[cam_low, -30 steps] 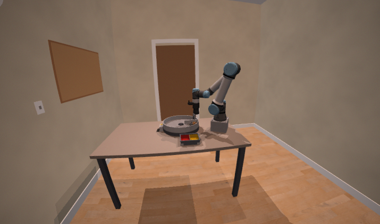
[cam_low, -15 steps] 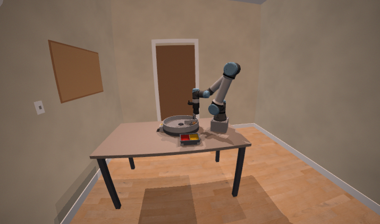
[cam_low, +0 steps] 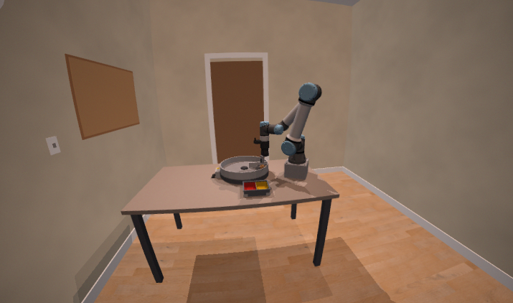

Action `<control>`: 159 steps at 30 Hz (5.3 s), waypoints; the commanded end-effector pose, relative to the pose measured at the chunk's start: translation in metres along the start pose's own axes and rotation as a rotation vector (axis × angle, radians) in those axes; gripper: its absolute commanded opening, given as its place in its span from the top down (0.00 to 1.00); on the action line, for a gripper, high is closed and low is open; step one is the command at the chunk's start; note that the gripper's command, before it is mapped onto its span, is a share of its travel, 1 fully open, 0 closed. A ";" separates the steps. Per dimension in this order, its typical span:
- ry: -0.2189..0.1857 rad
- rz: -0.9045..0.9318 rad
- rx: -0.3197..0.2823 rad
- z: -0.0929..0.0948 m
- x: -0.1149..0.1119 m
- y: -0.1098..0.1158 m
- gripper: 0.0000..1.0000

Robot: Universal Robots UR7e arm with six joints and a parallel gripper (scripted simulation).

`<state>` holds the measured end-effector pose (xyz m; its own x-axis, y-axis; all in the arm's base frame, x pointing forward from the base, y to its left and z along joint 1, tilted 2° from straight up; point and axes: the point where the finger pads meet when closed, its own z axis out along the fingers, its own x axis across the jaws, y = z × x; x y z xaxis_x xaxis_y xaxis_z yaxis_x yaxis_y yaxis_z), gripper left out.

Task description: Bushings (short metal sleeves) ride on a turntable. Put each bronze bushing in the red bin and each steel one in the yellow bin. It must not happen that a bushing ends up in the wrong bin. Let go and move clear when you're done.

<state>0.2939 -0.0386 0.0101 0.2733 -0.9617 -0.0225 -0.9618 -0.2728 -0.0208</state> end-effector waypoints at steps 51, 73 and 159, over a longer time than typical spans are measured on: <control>0.002 0.000 0.001 0.052 0.001 0.000 0.60; 0.001 0.000 0.001 0.057 0.001 0.000 1.00; 0.002 0.000 0.001 0.046 0.001 0.000 1.00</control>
<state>0.2950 -0.0377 -0.0383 0.2728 -0.9618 -0.0216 -0.9620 -0.2724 -0.0211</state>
